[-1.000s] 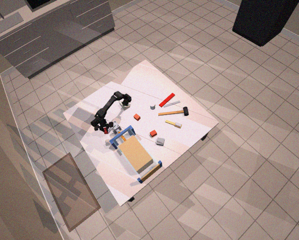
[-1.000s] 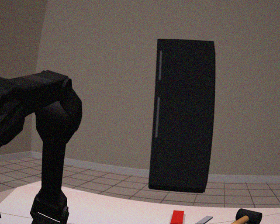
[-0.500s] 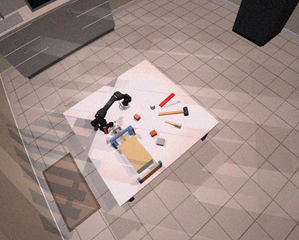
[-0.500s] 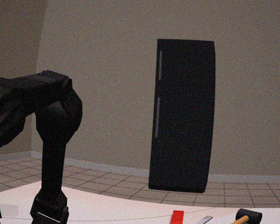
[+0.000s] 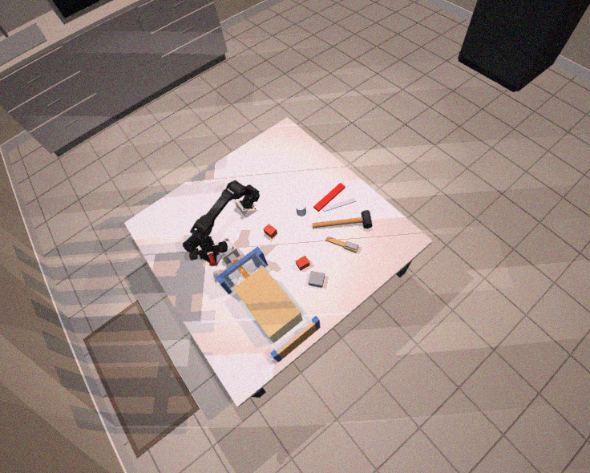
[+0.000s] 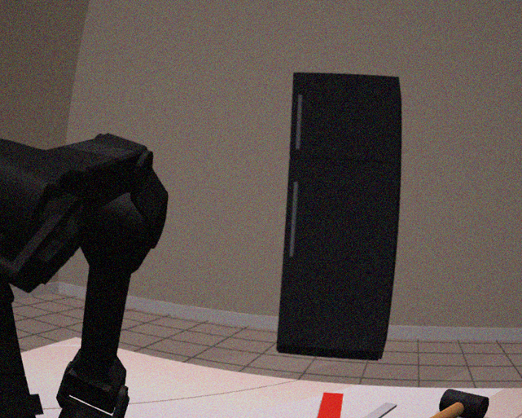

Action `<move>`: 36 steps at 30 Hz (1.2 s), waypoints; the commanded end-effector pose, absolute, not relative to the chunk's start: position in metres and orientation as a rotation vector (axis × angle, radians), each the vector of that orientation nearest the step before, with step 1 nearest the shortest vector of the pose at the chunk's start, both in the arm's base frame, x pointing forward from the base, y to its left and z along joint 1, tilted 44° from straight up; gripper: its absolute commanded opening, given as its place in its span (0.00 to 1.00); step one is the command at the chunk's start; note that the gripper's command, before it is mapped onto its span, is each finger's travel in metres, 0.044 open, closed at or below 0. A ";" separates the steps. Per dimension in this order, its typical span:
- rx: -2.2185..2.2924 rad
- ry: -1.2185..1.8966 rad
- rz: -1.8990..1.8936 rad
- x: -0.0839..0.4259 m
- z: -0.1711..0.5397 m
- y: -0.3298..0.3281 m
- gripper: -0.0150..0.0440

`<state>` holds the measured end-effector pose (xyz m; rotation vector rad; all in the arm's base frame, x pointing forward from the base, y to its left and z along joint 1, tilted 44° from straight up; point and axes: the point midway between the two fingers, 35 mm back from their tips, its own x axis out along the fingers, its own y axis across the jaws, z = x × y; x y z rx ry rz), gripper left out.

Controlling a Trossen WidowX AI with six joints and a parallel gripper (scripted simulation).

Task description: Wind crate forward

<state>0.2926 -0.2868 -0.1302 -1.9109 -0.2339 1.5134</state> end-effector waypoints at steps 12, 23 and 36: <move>-1.910 -0.273 1.494 0.315 -0.118 -0.264 0.25; -1.909 -0.274 1.493 0.321 -0.112 -0.256 0.25; -1.909 -0.274 1.493 0.323 -0.108 -0.251 0.25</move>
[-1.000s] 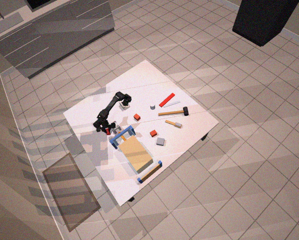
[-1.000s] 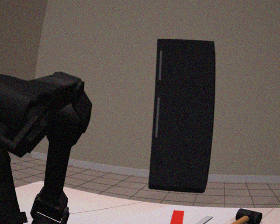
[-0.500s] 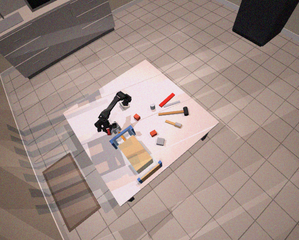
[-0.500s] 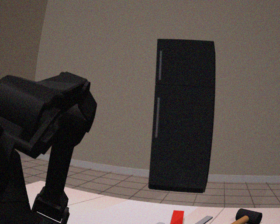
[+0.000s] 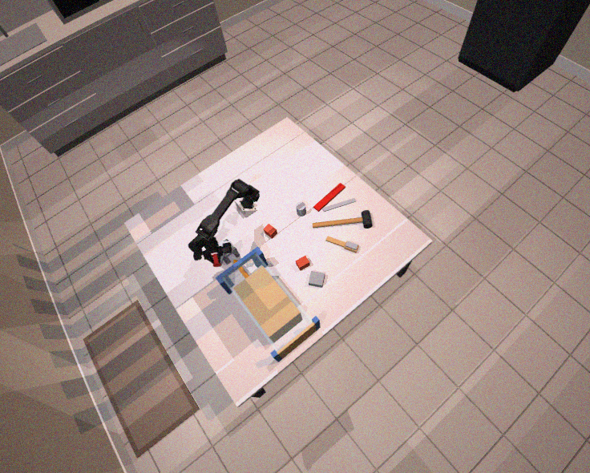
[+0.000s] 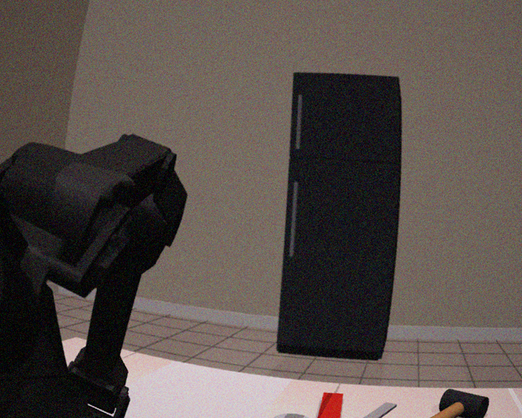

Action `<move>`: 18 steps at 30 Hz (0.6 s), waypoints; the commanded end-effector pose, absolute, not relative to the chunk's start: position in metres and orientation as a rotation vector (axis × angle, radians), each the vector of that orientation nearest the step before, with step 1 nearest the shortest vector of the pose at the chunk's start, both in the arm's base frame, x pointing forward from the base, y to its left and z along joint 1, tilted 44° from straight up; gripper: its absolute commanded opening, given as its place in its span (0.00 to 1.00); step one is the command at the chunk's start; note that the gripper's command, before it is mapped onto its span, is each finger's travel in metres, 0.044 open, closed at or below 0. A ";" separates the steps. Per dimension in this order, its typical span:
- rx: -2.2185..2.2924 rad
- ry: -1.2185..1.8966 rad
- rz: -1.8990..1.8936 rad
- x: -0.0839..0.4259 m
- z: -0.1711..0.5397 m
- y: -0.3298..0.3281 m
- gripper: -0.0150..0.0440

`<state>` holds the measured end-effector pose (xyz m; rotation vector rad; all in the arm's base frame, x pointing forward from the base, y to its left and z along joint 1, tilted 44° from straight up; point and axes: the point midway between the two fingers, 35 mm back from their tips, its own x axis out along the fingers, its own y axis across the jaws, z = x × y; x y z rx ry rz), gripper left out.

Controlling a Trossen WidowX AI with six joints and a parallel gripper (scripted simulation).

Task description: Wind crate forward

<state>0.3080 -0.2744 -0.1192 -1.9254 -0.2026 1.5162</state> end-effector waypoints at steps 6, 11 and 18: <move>-1.909 -0.274 1.493 0.324 -0.107 -0.250 0.25; -1.909 -0.274 1.493 0.324 -0.106 -0.249 0.25; -1.909 -0.274 1.493 0.325 -0.106 -0.248 0.25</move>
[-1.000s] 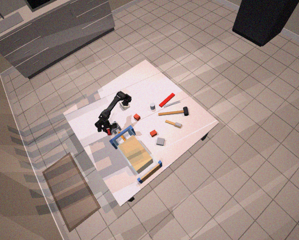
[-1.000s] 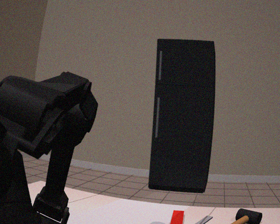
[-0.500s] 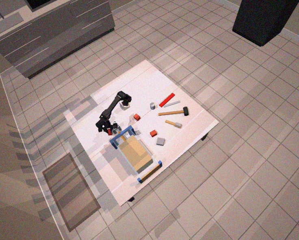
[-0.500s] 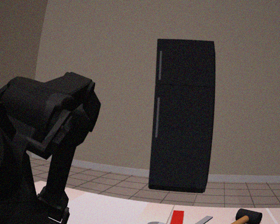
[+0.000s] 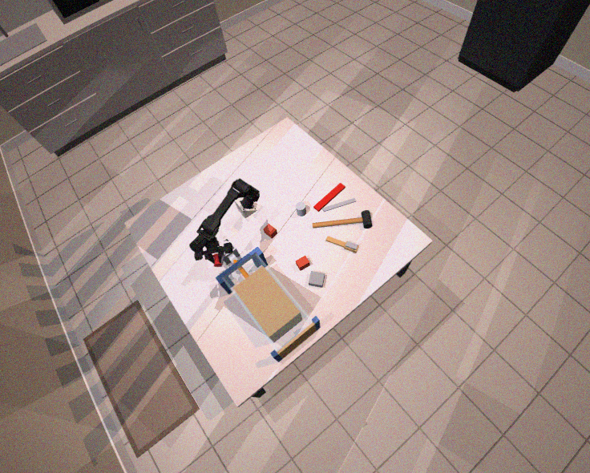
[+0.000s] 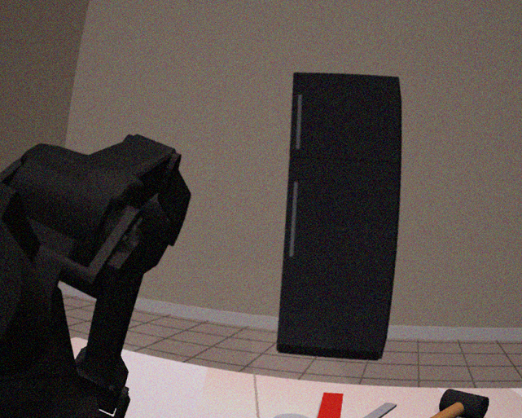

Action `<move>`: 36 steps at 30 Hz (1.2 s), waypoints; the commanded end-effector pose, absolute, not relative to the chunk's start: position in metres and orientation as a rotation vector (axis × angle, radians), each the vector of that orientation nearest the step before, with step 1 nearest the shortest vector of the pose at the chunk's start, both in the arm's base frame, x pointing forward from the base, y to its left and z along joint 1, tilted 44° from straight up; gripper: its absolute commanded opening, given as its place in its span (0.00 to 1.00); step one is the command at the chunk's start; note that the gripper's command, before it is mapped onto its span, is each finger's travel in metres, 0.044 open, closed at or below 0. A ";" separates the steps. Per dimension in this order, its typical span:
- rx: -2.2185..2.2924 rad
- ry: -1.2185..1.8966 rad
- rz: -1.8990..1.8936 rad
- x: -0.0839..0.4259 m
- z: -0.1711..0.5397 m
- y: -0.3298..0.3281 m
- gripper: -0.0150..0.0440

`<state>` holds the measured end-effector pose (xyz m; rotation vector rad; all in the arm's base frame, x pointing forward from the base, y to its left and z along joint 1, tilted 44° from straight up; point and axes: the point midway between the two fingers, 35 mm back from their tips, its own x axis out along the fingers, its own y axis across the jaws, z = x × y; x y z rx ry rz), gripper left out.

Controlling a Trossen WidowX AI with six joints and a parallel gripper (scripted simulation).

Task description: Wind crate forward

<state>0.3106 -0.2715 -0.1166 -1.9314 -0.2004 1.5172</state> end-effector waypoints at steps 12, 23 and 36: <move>-1.909 -0.275 1.493 0.325 -0.104 -0.247 0.25; -1.909 -0.275 1.493 0.325 -0.104 -0.247 0.25; -1.909 -0.275 1.493 0.326 -0.103 -0.245 0.25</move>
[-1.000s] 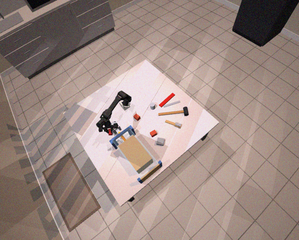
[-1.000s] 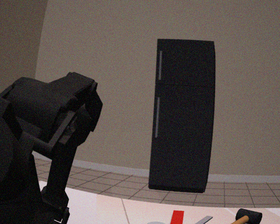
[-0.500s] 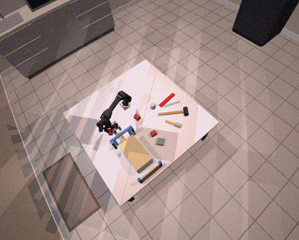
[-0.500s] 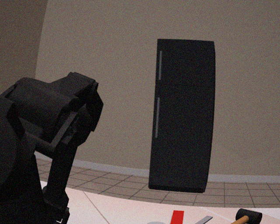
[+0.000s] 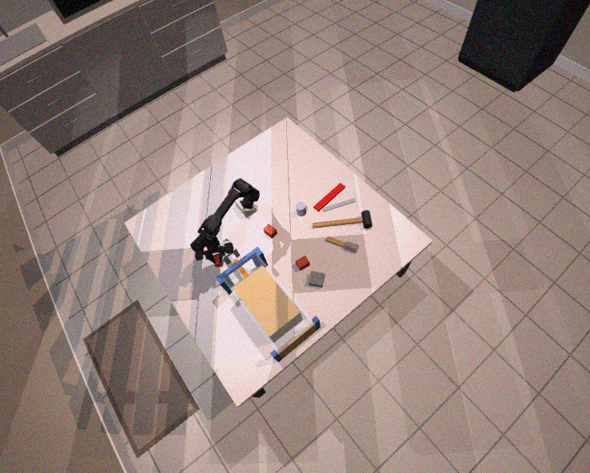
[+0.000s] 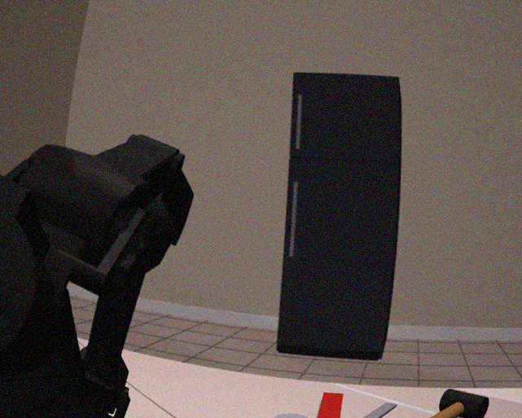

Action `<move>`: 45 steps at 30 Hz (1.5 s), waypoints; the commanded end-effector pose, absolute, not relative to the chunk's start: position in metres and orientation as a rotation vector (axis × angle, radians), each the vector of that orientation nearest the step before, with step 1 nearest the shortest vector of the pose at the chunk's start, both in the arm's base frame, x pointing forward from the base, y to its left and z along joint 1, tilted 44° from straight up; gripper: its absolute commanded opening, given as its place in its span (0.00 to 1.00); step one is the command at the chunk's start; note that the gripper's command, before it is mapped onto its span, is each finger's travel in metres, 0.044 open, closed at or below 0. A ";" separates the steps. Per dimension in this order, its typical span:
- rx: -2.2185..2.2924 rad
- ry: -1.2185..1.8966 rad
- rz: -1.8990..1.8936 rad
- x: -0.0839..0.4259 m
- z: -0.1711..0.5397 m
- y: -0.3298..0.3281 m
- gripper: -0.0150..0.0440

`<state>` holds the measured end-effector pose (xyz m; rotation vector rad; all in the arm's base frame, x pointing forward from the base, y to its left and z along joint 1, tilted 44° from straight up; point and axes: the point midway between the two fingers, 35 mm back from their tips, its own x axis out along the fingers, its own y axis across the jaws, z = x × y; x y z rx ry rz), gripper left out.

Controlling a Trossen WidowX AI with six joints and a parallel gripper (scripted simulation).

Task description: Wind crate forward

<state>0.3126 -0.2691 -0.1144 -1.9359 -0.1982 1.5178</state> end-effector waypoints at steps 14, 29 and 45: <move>-1.909 -0.275 1.493 0.326 -0.103 -0.245 0.25; -1.908 -0.275 1.492 0.328 -0.098 -0.238 0.25; -1.907 -0.276 1.492 0.331 -0.085 -0.224 0.25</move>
